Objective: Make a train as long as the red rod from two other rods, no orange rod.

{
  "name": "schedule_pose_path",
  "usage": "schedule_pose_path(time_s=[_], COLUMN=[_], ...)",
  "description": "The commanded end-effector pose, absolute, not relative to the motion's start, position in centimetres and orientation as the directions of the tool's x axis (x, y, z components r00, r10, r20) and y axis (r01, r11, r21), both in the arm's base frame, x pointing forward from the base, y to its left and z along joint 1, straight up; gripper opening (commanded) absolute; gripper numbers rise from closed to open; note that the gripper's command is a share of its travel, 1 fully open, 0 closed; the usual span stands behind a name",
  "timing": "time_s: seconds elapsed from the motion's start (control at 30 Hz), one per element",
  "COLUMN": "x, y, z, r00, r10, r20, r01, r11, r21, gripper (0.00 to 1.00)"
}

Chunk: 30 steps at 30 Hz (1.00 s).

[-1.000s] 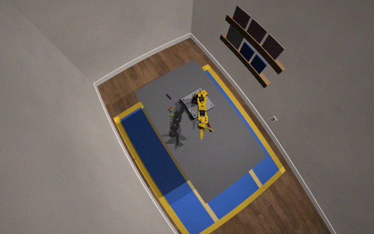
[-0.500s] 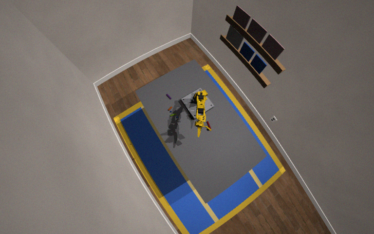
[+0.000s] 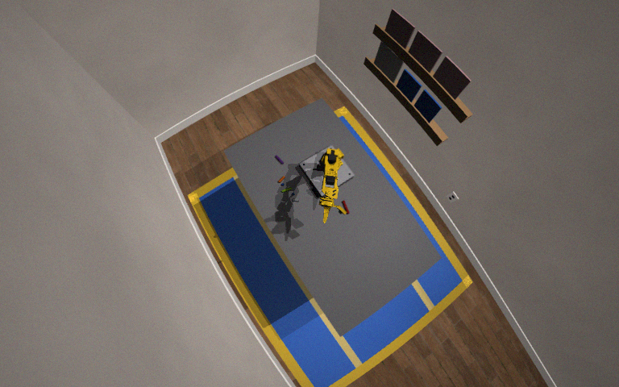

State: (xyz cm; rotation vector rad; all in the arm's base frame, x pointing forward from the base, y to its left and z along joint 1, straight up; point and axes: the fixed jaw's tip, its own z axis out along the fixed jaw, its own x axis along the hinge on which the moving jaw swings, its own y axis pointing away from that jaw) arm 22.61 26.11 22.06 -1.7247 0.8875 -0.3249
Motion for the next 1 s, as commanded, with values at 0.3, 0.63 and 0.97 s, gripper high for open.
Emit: schedule_pose_path(time_s=[0.3, 0.63, 0.97], x=[22.7, 22.6, 22.4], y=[24.2, 22.4, 21.6], z=[21.7, 20.9, 20.3], r00=[0.658, 0.636, 0.624], r10=[-0.73, -0.756, -0.768], r20=[-0.186, -0.154, -0.143], r01=[-0.413, -0.44, -0.463], r11=[-0.144, -0.191, -0.216], r21=[-0.899, -0.877, -0.859], gripper=[1.0, 1.0, 1.0])
